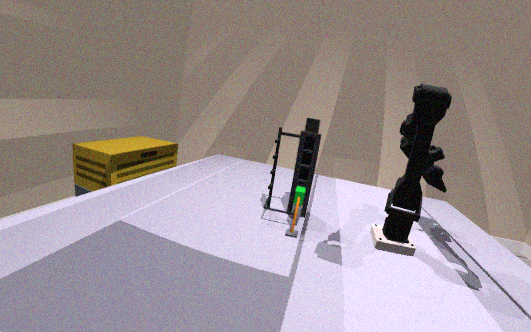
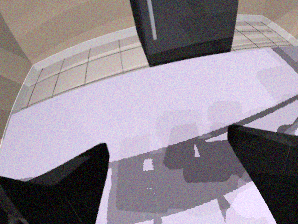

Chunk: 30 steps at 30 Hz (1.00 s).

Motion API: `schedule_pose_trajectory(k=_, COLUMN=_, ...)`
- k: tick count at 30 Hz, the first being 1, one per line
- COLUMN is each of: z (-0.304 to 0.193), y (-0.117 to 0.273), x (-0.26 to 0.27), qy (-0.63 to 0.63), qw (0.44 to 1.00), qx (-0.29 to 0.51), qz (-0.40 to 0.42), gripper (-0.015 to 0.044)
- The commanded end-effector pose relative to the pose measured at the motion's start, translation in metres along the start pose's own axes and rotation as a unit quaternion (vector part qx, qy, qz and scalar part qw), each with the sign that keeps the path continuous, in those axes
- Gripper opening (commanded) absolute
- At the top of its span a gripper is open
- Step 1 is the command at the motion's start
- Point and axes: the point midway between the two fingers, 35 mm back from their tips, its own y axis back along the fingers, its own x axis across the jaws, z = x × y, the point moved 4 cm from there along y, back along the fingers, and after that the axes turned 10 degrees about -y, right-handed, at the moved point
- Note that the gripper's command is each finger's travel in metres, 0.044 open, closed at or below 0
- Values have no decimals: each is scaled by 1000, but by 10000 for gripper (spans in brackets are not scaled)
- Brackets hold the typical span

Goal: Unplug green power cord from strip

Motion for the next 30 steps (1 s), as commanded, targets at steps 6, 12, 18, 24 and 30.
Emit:
schedule_pose_trajectory(k=6, z=-10, y=9, x=9, qy=29, qw=999, qx=21, qz=26, gripper=242)
schedule_pose_trajectory(k=12, z=-29, y=31, x=26, qy=90, qw=991, qx=60, qz=81, gripper=160)
schedule_pose_trajectory(k=18, z=-49, y=56, x=40, qy=149, qw=974, qx=96, qz=141, gripper=160)
schedule_pose_trajectory(k=24, z=-70, y=85, x=52, qy=209, qw=948, qx=128, qz=204, gripper=160)
schedule_pose_trajectory(k=30, z=-90, y=118, x=59, qy=269, qw=911, qx=156, qz=270, gripper=160)
